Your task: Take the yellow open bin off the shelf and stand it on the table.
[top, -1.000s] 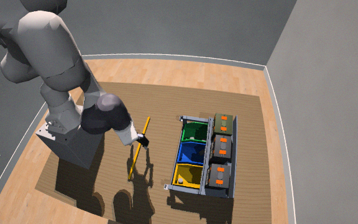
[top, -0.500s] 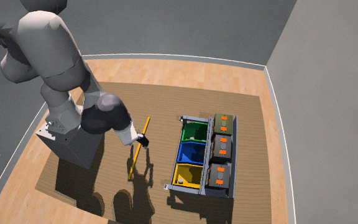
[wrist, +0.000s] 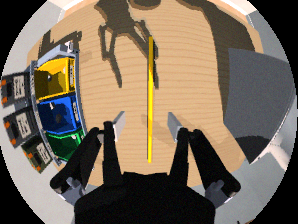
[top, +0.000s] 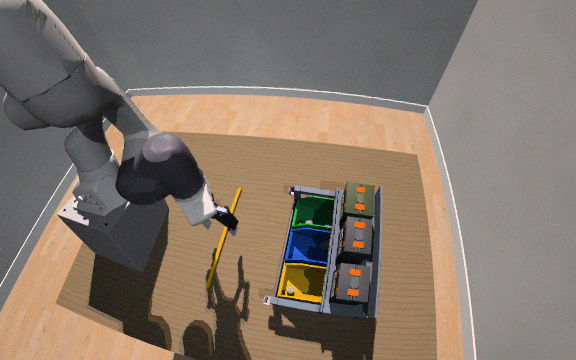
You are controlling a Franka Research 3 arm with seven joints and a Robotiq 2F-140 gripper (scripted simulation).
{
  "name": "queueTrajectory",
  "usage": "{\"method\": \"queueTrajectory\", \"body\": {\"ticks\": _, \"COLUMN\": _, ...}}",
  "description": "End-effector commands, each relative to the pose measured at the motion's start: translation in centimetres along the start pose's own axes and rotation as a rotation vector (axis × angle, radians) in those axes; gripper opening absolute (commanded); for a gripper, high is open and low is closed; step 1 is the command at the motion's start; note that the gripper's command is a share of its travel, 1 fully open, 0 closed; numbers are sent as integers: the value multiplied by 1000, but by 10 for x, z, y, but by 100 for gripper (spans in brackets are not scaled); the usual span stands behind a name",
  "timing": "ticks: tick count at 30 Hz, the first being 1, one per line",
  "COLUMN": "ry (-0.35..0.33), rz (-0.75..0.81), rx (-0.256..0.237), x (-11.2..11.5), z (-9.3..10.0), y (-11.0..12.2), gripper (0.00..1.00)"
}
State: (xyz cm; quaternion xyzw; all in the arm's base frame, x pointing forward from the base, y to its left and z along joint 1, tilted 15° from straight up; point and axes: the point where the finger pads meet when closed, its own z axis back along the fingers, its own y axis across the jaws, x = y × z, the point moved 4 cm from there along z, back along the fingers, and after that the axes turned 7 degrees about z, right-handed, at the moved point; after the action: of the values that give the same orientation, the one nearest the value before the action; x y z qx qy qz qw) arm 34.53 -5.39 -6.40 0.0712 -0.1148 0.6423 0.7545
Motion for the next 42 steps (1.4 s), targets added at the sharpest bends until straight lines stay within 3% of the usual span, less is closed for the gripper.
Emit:
{"method": "queueTrajectory", "body": {"ticks": 1, "ry": -1, "rz": 19, "rx": 30, "x": 0, "z": -2, "y": 7, "gripper": 57}}
{"method": "queueTrajectory", "body": {"ticks": 3, "ry": -1, "rz": 19, "rx": 30, "x": 0, "z": -2, "y": 7, "gripper": 57}}
{"method": "queueTrajectory", "body": {"ticks": 4, "ry": 0, "rz": 5, "rx": 13, "x": 0, "z": 11, "y": 3, "gripper": 57}}
{"method": "queueTrajectory", "body": {"ticks": 8, "ry": -1, "rz": 19, "rx": 30, "x": 0, "z": 55, "y": 6, "gripper": 57}}
{"method": "queueTrajectory", "body": {"ticks": 20, "ry": -1, "rz": 19, "rx": 30, "x": 0, "z": 55, "y": 6, "gripper": 57}}
{"method": "queueTrajectory", "body": {"ticks": 21, "ry": 2, "rz": -8, "rx": -1, "x": 1, "z": 62, "y": 1, "gripper": 57}}
{"method": "queueTrajectory", "body": {"ticks": 25, "ry": -1, "rz": 19, "rx": 30, "x": 0, "z": 80, "y": 12, "gripper": 57}}
{"method": "queueTrajectory", "body": {"ticks": 37, "ry": -1, "rz": 19, "rx": 30, "x": 0, "z": 80, "y": 12, "gripper": 57}}
{"method": "queueTrajectory", "body": {"ticks": 42, "ry": -1, "rz": 19, "rx": 30, "x": 0, "z": 70, "y": 12, "gripper": 57}}
